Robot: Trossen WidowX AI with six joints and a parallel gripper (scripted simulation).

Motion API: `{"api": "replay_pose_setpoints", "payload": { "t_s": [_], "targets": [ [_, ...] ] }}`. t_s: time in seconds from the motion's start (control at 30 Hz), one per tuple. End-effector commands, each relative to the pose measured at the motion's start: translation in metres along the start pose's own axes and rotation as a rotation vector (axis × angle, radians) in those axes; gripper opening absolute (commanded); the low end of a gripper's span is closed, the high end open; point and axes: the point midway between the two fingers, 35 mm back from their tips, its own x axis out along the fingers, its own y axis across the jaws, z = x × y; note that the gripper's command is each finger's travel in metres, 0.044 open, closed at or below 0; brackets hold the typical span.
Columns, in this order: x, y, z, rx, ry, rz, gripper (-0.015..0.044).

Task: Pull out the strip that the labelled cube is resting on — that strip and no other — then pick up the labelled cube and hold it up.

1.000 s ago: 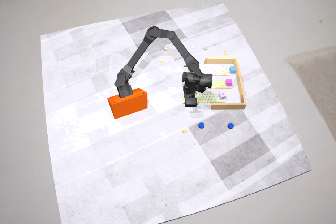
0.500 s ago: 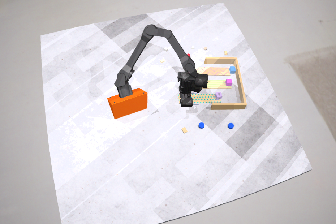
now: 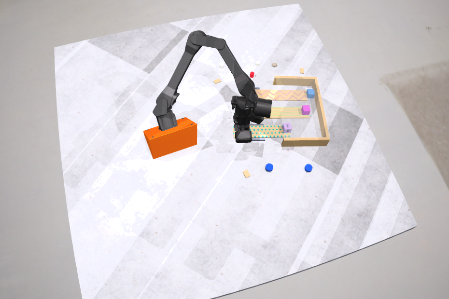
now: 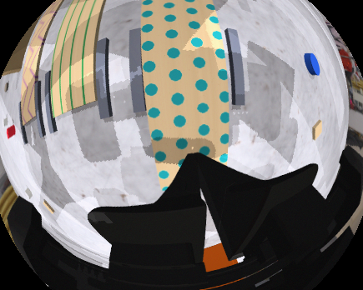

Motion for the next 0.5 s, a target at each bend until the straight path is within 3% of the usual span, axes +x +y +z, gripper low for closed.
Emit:
{"api": "replay_pose_setpoints", "payload": {
  "t_s": [0.0,0.47],
  "targets": [
    [0.004,-0.001,-0.013,0.005,0.021,-0.001,0.0000],
    [0.004,0.000,-0.034,0.006,0.021,-0.001,0.0000]
  ]
}}
